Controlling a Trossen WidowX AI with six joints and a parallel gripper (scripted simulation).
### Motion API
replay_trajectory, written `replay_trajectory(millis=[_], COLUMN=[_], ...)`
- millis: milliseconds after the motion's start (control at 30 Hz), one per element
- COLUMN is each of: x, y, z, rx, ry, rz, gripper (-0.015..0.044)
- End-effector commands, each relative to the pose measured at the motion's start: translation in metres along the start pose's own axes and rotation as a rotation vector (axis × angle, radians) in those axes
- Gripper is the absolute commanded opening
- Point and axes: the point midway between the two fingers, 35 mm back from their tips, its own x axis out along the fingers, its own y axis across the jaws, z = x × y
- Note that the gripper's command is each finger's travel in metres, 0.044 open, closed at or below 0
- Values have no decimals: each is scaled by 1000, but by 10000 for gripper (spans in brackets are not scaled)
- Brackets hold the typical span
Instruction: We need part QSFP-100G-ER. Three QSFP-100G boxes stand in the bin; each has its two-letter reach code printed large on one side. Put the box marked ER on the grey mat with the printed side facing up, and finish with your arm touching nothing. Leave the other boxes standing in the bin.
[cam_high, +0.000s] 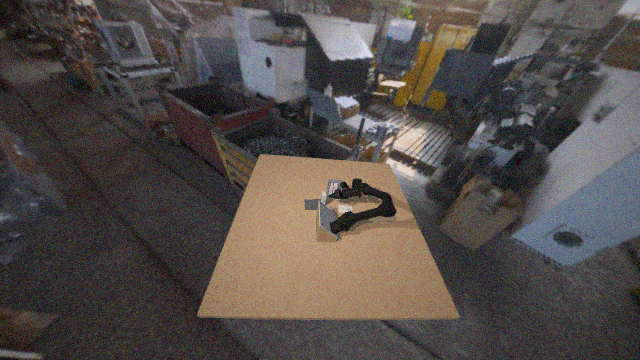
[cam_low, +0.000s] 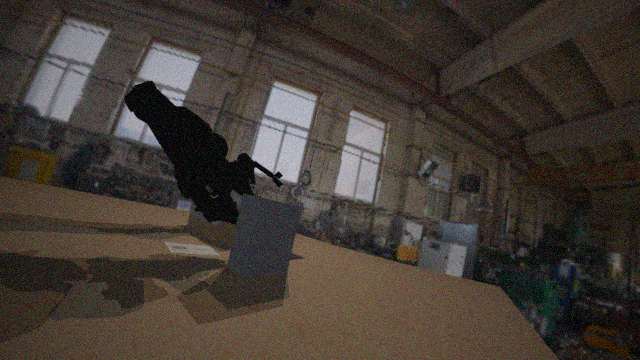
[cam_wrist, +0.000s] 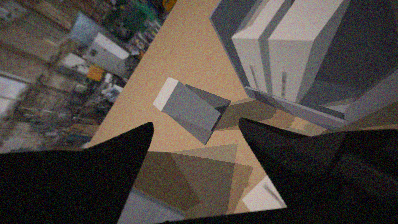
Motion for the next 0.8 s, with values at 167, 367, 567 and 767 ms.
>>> replay_trajectory(millis=[167,367,567,767], x=[-16,-20,-25,-30], y=[1,3,8,14], z=[6,7,13,19], rx=[2,1,2,2], ry=[-2,-2,-2,-2], rz=[-4,-4,-3,-3], gripper=[440,440,440,440])
